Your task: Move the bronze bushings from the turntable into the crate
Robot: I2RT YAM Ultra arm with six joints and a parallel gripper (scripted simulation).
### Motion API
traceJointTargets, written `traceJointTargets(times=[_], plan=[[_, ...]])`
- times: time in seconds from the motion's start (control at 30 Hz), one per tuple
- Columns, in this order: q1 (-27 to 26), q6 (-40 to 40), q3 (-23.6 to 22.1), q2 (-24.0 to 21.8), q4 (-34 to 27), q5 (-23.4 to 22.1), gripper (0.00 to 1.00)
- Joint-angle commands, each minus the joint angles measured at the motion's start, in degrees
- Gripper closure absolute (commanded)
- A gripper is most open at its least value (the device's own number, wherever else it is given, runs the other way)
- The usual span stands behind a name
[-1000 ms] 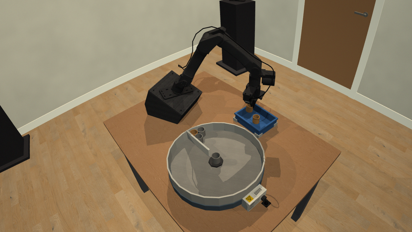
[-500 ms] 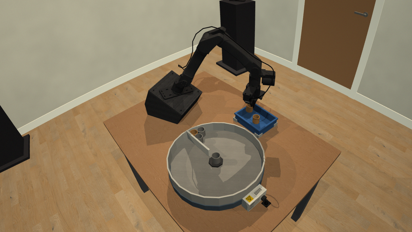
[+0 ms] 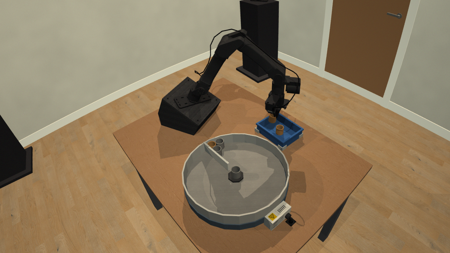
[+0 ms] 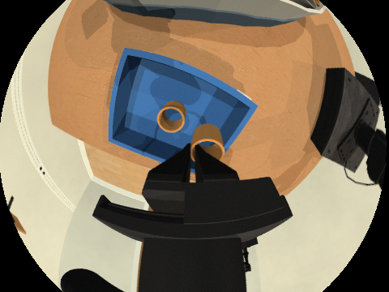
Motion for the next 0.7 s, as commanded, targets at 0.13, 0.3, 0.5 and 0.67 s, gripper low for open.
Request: traceJointTargets(times=[0.13,0.3,0.5,0.67], plan=[[-0.45,-0.40,-1.11,0.56,2.21,0.05,1.00],[-0.68,-0.66,-1.67,1.88,3.53,-0.23,1.00],[-0.75,-0.88,-0.78,1.44,5.55,-0.49,1.00],[-0.74,-0.99,-3.03,3.91,6.75,-0.52,1.00]])
